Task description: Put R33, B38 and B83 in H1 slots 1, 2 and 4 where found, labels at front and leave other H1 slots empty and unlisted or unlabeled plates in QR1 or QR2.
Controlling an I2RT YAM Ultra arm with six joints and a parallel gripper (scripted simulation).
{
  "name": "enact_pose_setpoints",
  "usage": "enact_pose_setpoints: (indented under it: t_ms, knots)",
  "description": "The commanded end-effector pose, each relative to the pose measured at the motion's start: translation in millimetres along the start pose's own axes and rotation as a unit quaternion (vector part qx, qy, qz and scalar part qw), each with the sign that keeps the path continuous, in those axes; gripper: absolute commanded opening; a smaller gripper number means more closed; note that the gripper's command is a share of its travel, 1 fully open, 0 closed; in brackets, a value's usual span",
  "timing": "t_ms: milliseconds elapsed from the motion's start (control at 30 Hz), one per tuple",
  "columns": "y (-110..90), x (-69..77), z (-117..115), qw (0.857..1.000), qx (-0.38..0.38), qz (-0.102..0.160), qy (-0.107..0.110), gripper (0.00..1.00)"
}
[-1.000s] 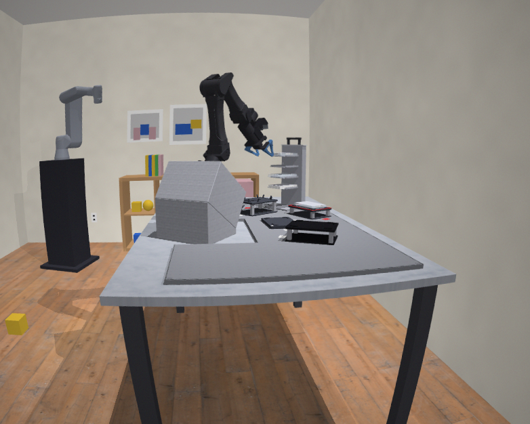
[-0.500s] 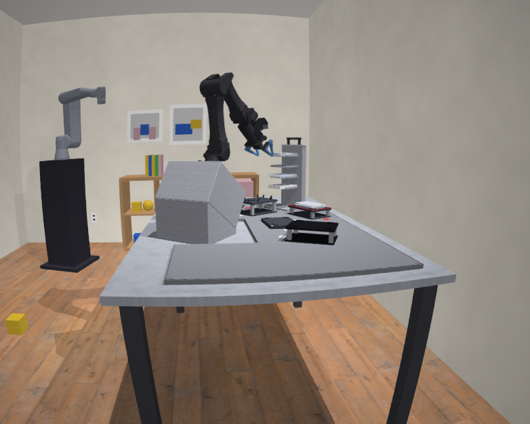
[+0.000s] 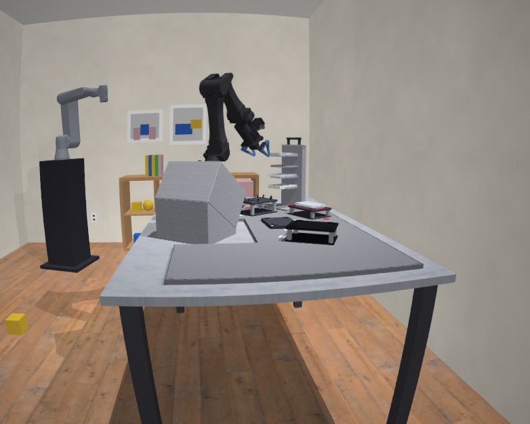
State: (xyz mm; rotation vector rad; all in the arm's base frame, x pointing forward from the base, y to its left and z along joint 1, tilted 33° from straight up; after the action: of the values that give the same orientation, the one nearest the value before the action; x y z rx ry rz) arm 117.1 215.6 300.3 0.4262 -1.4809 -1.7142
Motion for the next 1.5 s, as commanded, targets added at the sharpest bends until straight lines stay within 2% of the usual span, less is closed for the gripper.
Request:
enact_pose_setpoints:
  t_ms: [0,67,100,167,267,333,667,733,767,800,1233,1300,1333,1367,1400,1433,1467]
  knots:
    - [-2.6,9.4,-2.6,1.000,-0.005,-0.008,-0.004,1.00]
    - [-5.0,11.6,-2.7,1.000,-0.005,-0.008,-0.004,1.00]
    - [5.7,15.1,-0.1,1.000,-0.010,-0.020,0.000,1.00]
    - [5.7,15.1,-0.1,1.000,-0.010,-0.020,0.000,1.00]
    - [-3.8,6.5,-4.4,1.000,-0.008,-0.019,-0.008,1.00]
    - [-11.5,-2.6,-5.1,1.000,-0.003,-0.006,-0.015,1.00]
    - [-23.4,-14.2,-5.9,1.000,-0.001,-0.005,-0.013,1.00]
    - [-23.4,-14.2,-5.9,1.000,-0.001,-0.005,-0.013,1.00]
    - [-13.9,-13.0,-2.7,1.000,-0.006,-0.016,-0.008,1.00]
    - [-25.9,-16.6,-5.8,1.000,-0.001,-0.004,-0.012,1.00]
    - [-41.3,-31.5,-6.9,1.000,0.000,-0.004,-0.011,1.00]
    - [-41.3,-31.5,-6.9,1.000,0.000,-0.004,-0.011,1.00]
    - [-24.1,-27.4,-1.9,1.000,-0.009,-0.027,-0.003,1.00]
    - [-38.6,-33.1,-5.6,1.000,-0.003,-0.009,-0.010,1.00]
    - [-38.7,-33.1,-5.7,1.000,-0.003,-0.009,-0.010,1.00]
    - [-25.0,-32.4,-1.3,1.000,-0.006,-0.023,-0.003,1.00]
    - [-23.8,-33.6,-1.3,1.000,-0.006,-0.023,-0.003,1.00]
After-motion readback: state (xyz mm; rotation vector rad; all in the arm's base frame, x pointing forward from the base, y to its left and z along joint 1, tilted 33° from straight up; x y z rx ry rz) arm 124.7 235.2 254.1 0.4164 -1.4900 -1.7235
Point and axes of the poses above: the point where the finger pads meet when closed, its own x axis back along the fingers, its own z axis across the jaws, y = z × x, the point moved 6 cm from there along x, back along the fingers, and after that the axes turned 3 degrees about -x, right-handed, at the moved point
